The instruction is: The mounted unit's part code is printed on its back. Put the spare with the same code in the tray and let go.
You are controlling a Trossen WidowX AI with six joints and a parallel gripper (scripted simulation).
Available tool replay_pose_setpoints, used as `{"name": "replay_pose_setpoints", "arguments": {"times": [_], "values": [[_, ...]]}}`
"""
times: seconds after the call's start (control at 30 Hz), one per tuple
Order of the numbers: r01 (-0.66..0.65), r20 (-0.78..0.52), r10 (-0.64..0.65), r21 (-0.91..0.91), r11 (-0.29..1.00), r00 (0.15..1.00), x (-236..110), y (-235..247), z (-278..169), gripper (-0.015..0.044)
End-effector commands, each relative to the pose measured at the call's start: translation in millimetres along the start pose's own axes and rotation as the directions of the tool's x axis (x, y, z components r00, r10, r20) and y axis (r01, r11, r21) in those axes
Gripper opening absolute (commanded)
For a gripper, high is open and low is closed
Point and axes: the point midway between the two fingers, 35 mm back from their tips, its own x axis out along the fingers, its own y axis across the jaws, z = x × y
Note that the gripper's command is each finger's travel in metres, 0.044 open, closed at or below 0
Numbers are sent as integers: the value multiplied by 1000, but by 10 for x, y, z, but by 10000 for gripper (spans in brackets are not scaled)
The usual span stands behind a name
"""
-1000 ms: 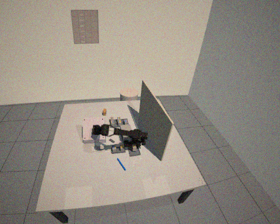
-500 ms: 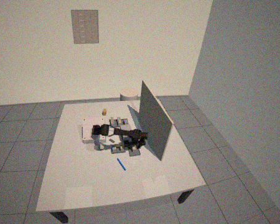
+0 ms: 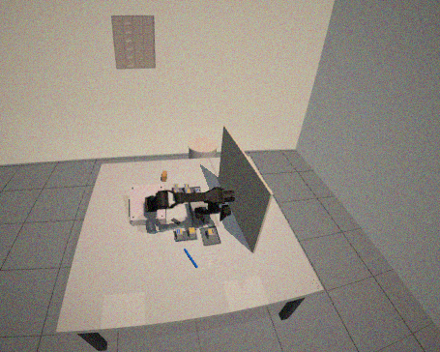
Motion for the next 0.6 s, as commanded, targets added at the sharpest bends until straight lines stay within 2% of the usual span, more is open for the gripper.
{"name": "replay_pose_setpoints", "arguments": {"times": [0.0, 0.57], "values": [[-6, -7, 6, 4, 1000, 1000, -54, 18, -17, 440], [-4, 0, 4, 0, 1000, 1000, -6, 8, -3, 440]]}}
